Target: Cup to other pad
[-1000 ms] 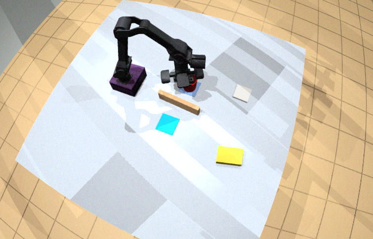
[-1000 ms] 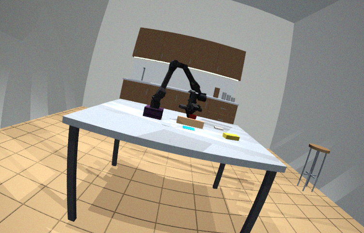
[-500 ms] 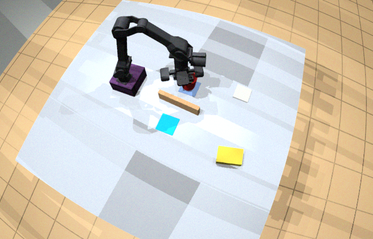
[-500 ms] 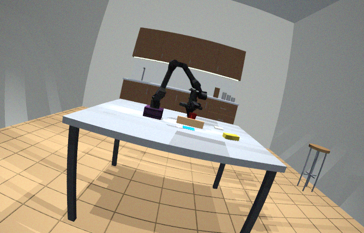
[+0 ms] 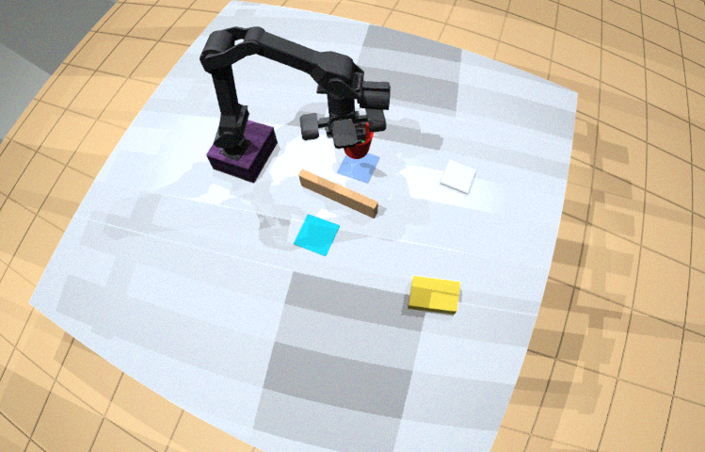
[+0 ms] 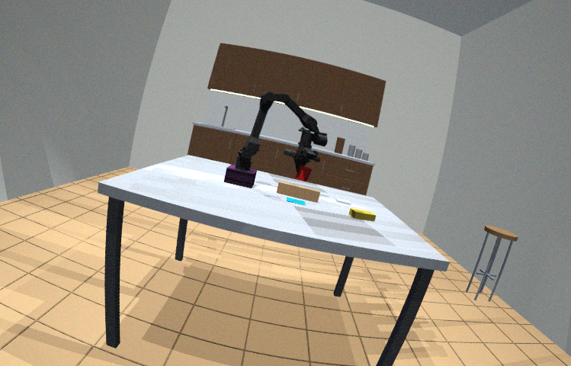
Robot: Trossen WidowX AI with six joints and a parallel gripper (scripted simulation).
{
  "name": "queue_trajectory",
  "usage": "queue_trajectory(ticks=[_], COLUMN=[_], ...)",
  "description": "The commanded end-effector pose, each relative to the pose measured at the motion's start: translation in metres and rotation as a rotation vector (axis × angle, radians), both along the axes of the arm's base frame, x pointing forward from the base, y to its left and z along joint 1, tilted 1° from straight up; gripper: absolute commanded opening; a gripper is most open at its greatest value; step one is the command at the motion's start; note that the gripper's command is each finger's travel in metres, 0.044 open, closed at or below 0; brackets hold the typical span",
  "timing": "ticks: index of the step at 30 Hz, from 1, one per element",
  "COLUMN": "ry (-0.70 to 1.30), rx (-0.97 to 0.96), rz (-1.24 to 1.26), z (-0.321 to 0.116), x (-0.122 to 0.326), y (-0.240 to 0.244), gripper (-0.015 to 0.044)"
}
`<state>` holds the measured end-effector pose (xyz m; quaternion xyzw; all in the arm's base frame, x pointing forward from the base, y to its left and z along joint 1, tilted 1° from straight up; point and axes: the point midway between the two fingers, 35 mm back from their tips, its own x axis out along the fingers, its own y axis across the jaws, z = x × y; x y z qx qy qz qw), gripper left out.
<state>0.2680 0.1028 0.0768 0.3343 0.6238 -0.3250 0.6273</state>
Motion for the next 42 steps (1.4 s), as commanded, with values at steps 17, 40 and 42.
queue_trajectory(ticks=[17,40,42], ry=[-0.003,-0.006,-0.007], rx=[0.001,-0.003,-0.004], rz=[0.003,0.000,-0.001], z=[0.007,0.007,0.007], x=[-0.001,-0.001,-0.001], y=[0.001,-0.028,-0.032], gripper=[0.0000,0.0000,0.0000])
